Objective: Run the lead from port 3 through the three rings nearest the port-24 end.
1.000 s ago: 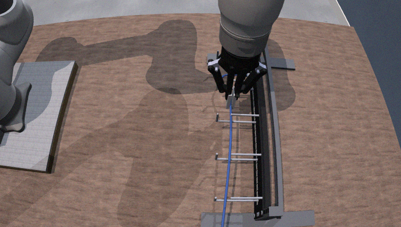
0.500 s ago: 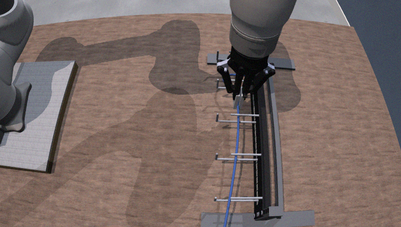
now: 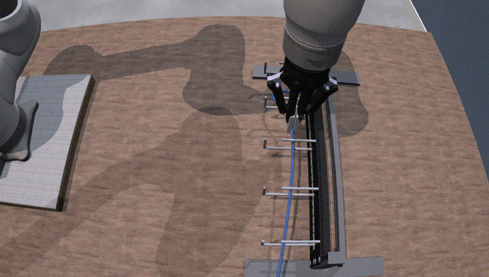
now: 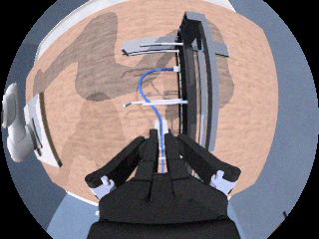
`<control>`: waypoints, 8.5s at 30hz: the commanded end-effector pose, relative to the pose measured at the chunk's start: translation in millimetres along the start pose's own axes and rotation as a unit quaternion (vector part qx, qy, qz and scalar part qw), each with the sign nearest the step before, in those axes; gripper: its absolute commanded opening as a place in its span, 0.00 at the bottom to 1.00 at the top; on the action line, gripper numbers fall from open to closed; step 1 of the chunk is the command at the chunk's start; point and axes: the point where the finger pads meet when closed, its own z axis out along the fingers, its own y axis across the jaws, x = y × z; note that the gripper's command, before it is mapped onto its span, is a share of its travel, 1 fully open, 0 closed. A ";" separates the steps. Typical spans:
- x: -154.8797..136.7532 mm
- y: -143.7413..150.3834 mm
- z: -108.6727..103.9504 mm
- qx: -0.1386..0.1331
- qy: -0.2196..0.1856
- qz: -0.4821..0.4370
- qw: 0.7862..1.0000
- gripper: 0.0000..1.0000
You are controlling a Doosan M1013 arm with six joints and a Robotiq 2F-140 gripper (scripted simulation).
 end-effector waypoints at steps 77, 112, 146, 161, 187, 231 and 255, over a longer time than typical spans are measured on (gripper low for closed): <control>0.4 0.3 -53.7 0.000 0.000 0.000 1.000 0.20; 0.4 0.3 -90.2 0.000 0.000 0.000 1.000 0.00; 0.4 0.3 -90.2 0.000 0.000 0.000 1.000 0.00; 0.4 0.3 -90.2 0.000 0.000 0.000 1.000 0.00; 0.4 0.3 -90.2 0.000 0.000 0.000 1.000 0.00; 0.4 0.3 -90.2 0.000 0.000 0.000 1.000 0.00; 0.4 0.3 -90.2 0.000 0.000 0.000 1.000 0.00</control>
